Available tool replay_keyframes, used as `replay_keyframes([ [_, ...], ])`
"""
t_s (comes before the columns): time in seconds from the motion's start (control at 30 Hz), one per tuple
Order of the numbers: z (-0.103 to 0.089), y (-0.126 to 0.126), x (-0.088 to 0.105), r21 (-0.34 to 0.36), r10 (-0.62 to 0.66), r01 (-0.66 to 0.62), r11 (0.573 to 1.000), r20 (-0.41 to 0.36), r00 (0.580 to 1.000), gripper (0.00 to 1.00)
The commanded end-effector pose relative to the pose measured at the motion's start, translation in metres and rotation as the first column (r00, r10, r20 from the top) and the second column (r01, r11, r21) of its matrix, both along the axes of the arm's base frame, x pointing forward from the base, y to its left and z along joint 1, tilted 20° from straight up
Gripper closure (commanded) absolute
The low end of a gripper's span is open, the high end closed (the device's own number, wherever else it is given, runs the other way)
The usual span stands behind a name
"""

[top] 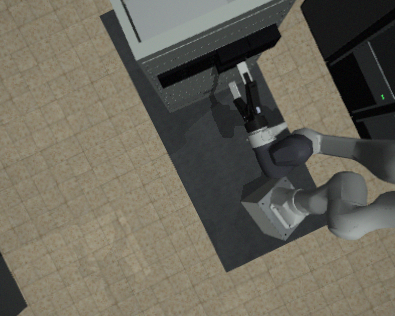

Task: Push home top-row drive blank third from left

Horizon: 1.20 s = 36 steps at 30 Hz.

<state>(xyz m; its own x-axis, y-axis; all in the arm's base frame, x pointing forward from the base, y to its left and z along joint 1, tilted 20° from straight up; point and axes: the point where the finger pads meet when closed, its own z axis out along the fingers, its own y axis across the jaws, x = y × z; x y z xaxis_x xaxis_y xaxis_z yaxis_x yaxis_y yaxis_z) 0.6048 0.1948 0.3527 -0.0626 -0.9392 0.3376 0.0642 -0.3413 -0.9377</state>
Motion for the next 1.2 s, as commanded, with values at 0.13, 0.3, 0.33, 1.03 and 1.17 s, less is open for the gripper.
replay_keyframes([
  [0.13, -0.0010, 0.0008, 0.0003, 0.005, 0.001, -0.001, 1.000, -0.003, 1.000, 0.00],
  [0.3, -0.0010, 0.0008, 0.0003, 0.005, 0.001, -0.001, 1.000, -0.003, 1.000, 0.00],
  [0.33, -0.0010, 0.0008, 0.0003, 0.005, 0.001, -0.001, 1.000, -0.003, 1.000, 0.00],
  [1.03, -0.0010, 0.0008, 0.0003, 0.005, 0.001, -0.001, 1.000, -0.003, 1.000, 1.00],
  [1.17, -0.0010, 0.0008, 0.0003, 0.005, 0.001, -0.001, 1.000, -0.003, 1.000, 1.00],
])
